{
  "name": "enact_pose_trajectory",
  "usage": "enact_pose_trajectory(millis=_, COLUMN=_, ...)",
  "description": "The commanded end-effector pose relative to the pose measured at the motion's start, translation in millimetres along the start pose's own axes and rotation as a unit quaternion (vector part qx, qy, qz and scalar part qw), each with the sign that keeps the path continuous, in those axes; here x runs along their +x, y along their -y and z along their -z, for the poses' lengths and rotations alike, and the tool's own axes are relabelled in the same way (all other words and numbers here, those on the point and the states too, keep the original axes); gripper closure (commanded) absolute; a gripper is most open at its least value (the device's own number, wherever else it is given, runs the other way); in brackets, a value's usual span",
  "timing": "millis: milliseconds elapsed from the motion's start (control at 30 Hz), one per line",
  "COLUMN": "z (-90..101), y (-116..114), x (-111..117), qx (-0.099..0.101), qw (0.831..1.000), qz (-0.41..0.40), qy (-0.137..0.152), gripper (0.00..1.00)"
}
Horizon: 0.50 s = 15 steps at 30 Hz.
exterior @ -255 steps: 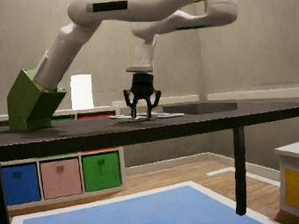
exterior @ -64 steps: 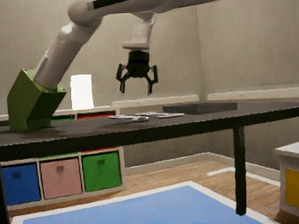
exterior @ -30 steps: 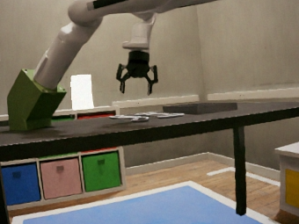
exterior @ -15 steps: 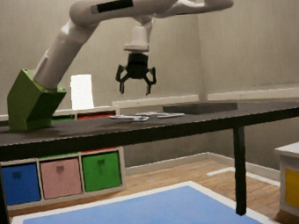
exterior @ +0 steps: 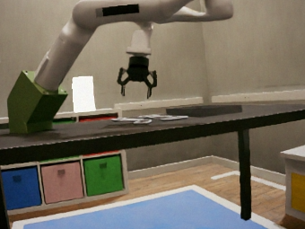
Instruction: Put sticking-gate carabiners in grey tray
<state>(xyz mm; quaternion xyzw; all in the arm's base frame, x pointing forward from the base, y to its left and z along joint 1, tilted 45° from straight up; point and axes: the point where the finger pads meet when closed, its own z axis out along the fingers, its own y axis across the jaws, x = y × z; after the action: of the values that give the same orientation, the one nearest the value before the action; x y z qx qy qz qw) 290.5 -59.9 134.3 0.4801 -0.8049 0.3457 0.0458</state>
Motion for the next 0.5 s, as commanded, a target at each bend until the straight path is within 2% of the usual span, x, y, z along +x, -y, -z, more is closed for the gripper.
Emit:
enact_pose_trajectory(millis=0, z=2.1, y=0, x=-7, qx=0.006, qw=1.000, qz=0.013, qy=0.003, gripper=0.00)
enact_pose_trajectory(millis=200, z=2.1, y=0, x=-7, qx=0.006, qw=1.000, qz=0.013, qy=0.003, gripper=0.00)
enact_pose_trajectory(millis=233, z=49.7, y=8, x=-14, qx=0.001, qw=1.000, qz=0.006, qy=0.002, gripper=0.00)
enact_pose_trajectory(millis=467, z=49.7, y=8, x=-14, qx=0.001, qw=1.000, qz=0.006, qy=0.002, gripper=0.00)
